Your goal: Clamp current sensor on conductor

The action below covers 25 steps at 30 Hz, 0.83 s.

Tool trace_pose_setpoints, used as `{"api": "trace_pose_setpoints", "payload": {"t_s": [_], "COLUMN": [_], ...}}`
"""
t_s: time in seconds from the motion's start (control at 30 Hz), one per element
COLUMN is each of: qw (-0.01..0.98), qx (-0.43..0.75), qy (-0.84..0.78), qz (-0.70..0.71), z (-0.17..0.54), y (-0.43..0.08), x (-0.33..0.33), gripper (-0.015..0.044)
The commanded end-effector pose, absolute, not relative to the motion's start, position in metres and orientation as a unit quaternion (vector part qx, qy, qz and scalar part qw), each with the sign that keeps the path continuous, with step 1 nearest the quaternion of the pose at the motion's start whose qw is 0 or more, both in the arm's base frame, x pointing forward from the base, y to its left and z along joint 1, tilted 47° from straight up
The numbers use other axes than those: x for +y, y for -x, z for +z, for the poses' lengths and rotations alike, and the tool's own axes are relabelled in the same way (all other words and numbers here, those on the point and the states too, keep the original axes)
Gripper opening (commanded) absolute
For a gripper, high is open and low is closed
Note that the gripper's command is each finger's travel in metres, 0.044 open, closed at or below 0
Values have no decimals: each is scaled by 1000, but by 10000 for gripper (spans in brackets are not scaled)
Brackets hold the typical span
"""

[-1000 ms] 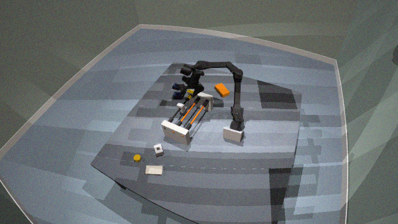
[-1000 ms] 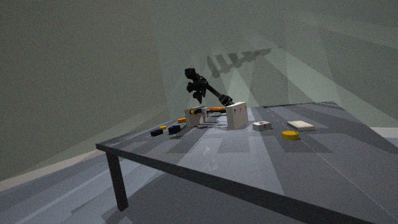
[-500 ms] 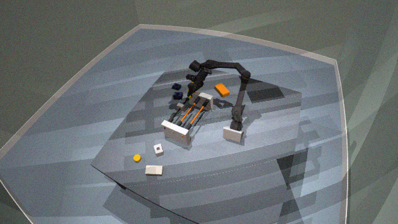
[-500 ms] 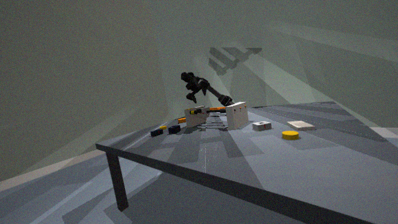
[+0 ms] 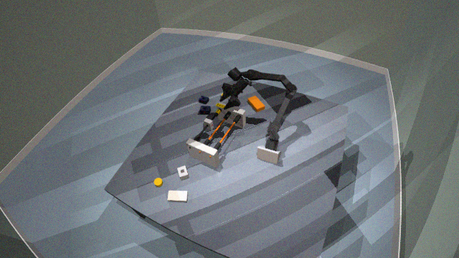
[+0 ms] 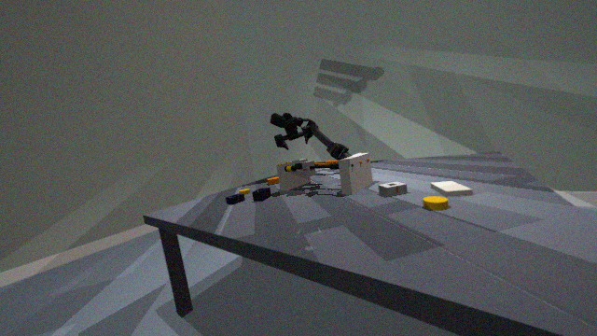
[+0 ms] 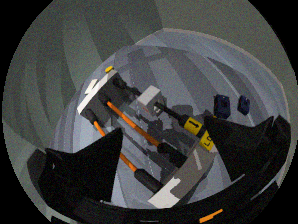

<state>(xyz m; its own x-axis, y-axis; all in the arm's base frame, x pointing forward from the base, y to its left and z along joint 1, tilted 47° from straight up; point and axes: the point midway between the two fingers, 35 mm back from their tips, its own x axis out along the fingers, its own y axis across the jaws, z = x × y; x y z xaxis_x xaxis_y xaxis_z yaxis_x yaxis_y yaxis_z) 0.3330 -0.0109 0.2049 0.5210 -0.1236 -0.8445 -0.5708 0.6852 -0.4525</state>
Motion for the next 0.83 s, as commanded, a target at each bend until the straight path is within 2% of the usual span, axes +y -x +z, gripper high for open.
{"api": "trace_pose_setpoints", "payload": {"t_s": [0.0,0.1,0.13,0.63,0.77,0.8], "qw": [746,746,766,768,798,783], "qx": [403,403,432,435,496,457], "qy": [484,484,437,432,325,391], "qz": [217,217,187,184,108,156], "z": [213,213,210,210,198,207], "y": [-324,-324,-328,-328,-336,-331], "x": [-13,-13,-12,-12,-9,-12], "gripper": [440,440,440,440,440,440]}}
